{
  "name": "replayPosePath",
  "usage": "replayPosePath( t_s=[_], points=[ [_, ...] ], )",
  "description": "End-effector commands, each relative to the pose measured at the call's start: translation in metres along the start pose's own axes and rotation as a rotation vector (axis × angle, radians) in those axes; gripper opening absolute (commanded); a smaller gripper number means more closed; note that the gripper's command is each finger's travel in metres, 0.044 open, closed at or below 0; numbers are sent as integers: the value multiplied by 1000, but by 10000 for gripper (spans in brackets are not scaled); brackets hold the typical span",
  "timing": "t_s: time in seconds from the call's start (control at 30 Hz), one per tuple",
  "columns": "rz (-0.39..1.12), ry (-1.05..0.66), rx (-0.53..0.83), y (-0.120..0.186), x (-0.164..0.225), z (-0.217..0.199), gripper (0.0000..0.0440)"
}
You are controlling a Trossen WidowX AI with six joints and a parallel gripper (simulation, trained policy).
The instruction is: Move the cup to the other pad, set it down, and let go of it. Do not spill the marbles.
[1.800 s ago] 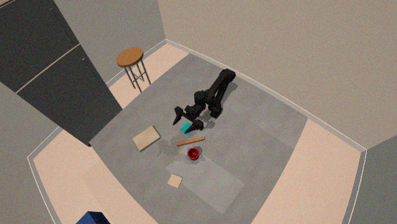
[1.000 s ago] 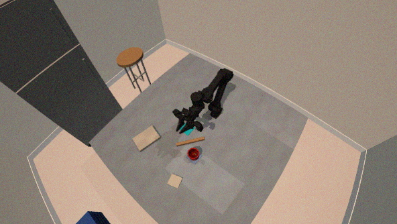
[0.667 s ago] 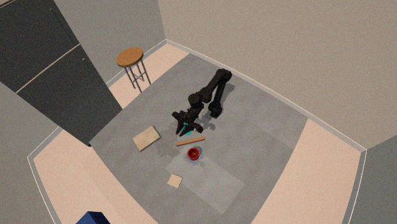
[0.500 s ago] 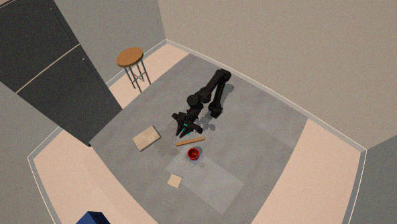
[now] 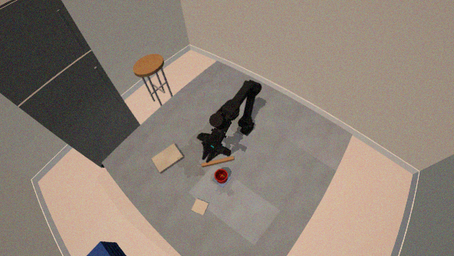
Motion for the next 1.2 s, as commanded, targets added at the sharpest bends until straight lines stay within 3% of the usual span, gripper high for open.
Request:
replayPosePath(
  t_s=[0.0,0.7,1.17],
  points=[
    [44,-43,4,-3,-2,5,129],
    [280,-295,120,-22,-5,25,142],
    [427,-418,257,-38,6,27,129]
  ],
)
Point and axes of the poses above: the point midway between the two fingers, 35 mm back from their tips, its own y axis back along the fingers, its own z axis across the jaws, x = y × z, the point moved 7 cm from there along y, back along the fingers, and after that the axes turned 1 degree about -y, right-handed, at the moved point
